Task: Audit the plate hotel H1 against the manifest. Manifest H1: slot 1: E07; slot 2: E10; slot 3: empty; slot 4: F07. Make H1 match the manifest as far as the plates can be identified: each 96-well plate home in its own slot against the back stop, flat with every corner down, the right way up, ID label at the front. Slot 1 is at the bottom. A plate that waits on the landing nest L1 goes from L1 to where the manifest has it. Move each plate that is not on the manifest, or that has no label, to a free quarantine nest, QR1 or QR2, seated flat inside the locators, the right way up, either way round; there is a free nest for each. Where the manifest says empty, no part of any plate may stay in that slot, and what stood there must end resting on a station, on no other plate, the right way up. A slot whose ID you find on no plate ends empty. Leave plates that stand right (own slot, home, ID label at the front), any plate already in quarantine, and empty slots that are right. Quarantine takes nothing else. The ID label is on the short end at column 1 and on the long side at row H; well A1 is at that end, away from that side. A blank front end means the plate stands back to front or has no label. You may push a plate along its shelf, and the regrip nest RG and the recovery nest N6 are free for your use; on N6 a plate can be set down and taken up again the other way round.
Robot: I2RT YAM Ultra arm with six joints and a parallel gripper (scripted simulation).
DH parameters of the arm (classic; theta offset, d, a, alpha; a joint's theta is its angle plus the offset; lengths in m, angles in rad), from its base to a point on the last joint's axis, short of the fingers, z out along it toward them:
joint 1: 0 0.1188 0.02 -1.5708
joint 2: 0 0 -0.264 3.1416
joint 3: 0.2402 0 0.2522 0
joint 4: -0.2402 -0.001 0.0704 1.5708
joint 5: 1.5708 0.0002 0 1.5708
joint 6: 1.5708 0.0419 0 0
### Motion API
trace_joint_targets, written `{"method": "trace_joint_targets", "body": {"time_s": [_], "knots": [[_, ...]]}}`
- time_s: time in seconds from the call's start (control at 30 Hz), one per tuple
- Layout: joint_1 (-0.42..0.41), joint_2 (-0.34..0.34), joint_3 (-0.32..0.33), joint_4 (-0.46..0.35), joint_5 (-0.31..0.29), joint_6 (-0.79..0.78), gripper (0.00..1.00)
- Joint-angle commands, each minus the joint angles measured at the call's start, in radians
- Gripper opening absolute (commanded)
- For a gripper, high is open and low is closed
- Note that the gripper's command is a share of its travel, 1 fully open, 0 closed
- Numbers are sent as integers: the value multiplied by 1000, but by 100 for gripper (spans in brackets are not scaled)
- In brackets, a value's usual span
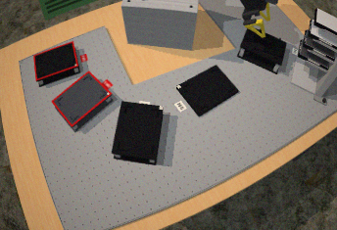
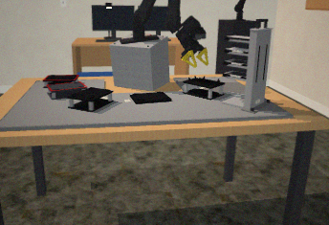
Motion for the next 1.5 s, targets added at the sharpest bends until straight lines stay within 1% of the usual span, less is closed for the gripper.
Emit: {"method": "trace_joint_targets", "body": {"time_s": [0.0,0.17,0.23,0.27,0.3,0.33,0.5,0.57,0.63,1.03,1.3,1.37,1.4,1.47], "knots": [[-12,54,28,97,-11,-14,100],[-21,152,43,183,-19,-23,100],[-21,152,43,183,-19,-23,100],[-18,172,47,199,-19,-24,100],[-17,172,47,199,-18,-24,100],[-16,127,43,194,-15,-23,100],[-16,142,45,196,-15,-24,100],[-29,139,54,189,-21,-27,100],[-32,139,64,157,-24,-29,100],[-43,137,114,111,-36,-40,100],[-57,150,155,75,-43,-48,100],[-57,150,155,75,-43,-48,100],[-44,152,163,67,-41,-49,100],[-54,158,173,58,-45,-51,100]]}}
